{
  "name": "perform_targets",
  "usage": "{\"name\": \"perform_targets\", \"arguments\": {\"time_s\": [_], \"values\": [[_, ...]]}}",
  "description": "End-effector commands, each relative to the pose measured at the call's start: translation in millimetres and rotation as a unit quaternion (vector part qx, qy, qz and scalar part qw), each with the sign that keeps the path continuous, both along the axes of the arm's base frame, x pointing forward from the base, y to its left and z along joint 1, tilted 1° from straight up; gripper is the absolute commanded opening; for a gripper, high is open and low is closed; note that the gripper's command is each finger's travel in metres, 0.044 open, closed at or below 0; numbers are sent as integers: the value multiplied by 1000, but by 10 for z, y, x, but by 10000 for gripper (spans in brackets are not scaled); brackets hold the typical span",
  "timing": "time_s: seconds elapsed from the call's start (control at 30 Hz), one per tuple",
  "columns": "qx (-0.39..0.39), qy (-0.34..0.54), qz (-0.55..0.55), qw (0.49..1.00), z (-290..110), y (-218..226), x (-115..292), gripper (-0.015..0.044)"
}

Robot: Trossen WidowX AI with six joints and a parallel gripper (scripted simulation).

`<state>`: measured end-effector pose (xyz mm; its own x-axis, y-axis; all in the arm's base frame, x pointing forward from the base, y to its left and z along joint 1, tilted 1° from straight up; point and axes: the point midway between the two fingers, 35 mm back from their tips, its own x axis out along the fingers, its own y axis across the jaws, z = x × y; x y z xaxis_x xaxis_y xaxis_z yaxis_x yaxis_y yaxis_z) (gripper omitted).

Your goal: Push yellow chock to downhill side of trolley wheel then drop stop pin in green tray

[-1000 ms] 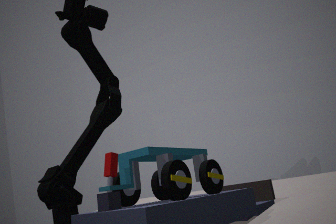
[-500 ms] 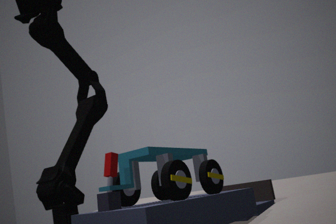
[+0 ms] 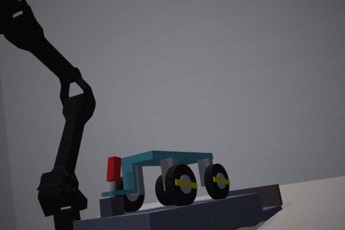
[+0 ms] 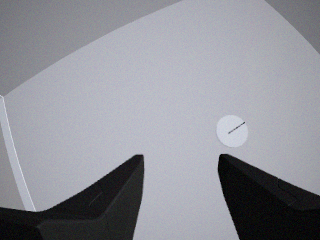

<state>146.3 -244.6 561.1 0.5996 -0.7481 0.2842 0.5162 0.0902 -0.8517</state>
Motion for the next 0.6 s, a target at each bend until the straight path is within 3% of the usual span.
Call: {"name": "perform_targets", "arguments": {"time_s": [0.0,0.27,0.57], "values": [[156,-41,37,986,-532,-186,257,190],[429,-97,47,897,-1572,-260,666,190],[669,-134,-40,730,-2686,28,914,190]]}}
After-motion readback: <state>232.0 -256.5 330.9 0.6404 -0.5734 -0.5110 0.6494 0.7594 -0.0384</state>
